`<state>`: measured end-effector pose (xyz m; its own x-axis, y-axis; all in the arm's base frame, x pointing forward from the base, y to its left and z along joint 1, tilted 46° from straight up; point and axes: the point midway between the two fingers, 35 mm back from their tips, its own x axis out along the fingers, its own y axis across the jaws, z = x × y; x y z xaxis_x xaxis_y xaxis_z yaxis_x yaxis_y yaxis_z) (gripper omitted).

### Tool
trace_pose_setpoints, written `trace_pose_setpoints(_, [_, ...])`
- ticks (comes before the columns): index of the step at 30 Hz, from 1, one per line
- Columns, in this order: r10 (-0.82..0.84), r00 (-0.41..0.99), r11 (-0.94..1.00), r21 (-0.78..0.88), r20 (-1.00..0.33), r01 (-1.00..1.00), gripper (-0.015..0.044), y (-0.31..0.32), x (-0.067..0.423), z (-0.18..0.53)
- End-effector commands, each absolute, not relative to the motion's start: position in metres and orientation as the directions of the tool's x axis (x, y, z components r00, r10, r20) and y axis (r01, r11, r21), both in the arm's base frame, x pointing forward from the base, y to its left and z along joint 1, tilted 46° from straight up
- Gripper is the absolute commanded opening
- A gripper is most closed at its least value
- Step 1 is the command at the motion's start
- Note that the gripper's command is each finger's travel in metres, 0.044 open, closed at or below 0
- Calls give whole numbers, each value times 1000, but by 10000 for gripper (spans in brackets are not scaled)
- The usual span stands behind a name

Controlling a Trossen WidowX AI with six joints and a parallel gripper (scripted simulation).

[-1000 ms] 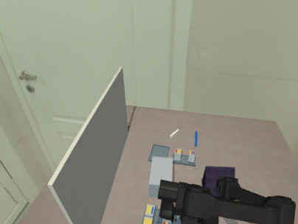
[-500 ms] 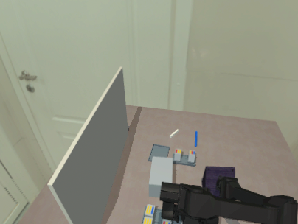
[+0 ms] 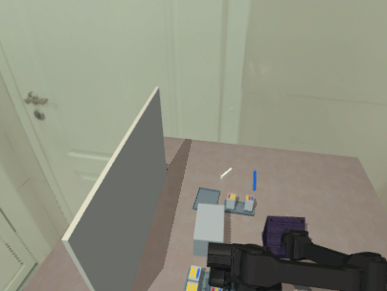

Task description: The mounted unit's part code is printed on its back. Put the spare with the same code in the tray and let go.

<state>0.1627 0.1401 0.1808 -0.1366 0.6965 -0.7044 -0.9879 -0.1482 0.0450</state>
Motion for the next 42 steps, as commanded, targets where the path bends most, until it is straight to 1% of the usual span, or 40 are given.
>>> trace_pose_setpoints(1, [696,-138,-147,48,-704,-988,300,145,161,175])
trace_pose_setpoints(42, [706,-138,-147,47,-695,-988,300,189,150,138])
